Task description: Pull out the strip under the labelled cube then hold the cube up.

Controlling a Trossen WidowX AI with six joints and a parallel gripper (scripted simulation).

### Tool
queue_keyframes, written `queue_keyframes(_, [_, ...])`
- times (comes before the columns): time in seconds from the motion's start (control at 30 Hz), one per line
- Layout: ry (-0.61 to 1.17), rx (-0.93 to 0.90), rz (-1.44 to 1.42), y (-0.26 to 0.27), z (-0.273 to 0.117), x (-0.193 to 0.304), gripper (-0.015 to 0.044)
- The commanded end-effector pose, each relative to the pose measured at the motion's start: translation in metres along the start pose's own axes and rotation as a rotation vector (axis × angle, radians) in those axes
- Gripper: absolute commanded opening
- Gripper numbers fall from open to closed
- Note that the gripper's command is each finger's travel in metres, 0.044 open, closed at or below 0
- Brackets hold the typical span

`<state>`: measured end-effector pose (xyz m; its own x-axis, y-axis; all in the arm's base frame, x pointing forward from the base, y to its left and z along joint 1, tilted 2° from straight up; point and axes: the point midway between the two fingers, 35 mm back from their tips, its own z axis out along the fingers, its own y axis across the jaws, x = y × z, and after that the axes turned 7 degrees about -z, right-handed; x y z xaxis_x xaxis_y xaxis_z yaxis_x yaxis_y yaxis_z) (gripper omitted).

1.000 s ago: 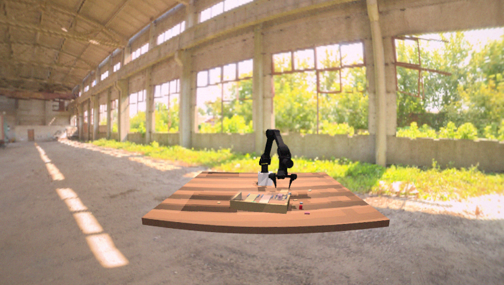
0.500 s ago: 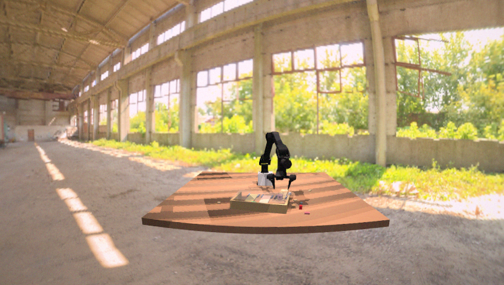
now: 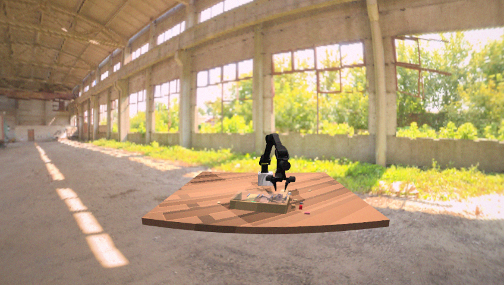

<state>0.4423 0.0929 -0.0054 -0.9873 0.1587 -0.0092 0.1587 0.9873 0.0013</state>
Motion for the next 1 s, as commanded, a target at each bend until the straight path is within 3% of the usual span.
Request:
queue_keyframes(0.0, [0.001, 0.003, -0.003, 0.0, 0.007, 0.0, 0.025])
queue_keyframes(0.9, [0.001, 0.003, -0.003, -0.001, 0.046, 0.001, 0.025])
queue_keyframes(0.97, [0.002, 0.001, 0.0, 0.0, 0.043, 0.001, 0.0198])
